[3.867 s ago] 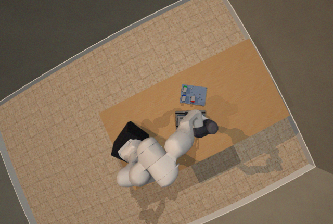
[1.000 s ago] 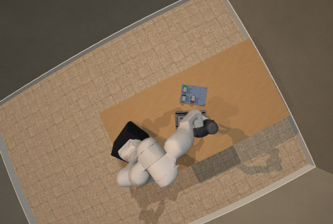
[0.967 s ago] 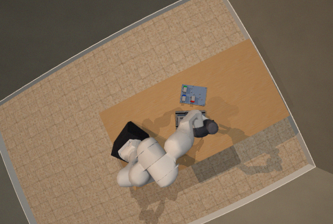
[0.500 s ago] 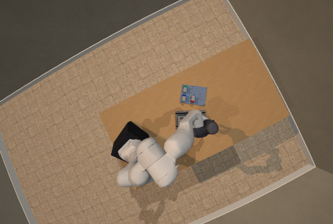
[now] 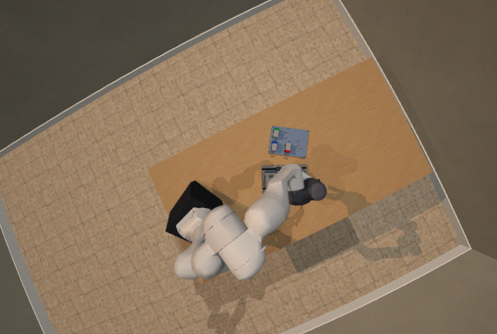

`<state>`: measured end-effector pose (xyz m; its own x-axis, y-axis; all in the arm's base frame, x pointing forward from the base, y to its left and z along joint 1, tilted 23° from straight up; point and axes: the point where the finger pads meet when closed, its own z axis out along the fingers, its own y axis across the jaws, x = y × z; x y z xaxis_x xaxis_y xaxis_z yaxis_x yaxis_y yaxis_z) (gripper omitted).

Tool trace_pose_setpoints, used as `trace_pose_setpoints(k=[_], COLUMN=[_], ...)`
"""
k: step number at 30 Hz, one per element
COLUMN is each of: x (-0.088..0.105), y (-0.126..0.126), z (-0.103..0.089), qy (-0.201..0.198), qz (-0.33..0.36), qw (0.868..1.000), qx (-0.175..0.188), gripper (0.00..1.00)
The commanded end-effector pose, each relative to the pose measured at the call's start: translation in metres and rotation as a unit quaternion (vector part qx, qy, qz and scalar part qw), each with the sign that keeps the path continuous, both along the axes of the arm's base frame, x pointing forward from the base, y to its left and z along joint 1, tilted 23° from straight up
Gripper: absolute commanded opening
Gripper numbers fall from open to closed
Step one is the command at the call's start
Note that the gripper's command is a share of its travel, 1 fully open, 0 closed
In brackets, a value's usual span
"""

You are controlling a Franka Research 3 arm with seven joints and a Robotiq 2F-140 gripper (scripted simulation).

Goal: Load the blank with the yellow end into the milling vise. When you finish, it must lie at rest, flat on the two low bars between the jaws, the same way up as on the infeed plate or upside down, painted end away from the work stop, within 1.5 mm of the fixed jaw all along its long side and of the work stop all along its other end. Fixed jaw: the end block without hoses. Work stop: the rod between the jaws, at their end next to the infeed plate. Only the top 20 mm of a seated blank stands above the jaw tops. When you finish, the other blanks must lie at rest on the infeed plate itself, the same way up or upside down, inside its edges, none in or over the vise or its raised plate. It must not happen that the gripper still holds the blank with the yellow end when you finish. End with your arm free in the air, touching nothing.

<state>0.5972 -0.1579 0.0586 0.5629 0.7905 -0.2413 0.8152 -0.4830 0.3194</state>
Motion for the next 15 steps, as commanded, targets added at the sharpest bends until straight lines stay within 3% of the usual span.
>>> trace_pose_setpoints(k=[1, 15], x=[-0.0011, -0.001], y=[0.0008, 0.0015], z=[0.0002, 0.0027], qy=[0.001, 0.001], qz=[-0.001, -0.001], qw=[1.0, 1.0], qx=[0.001, 0.001], gripper=[1.0, 1.0])
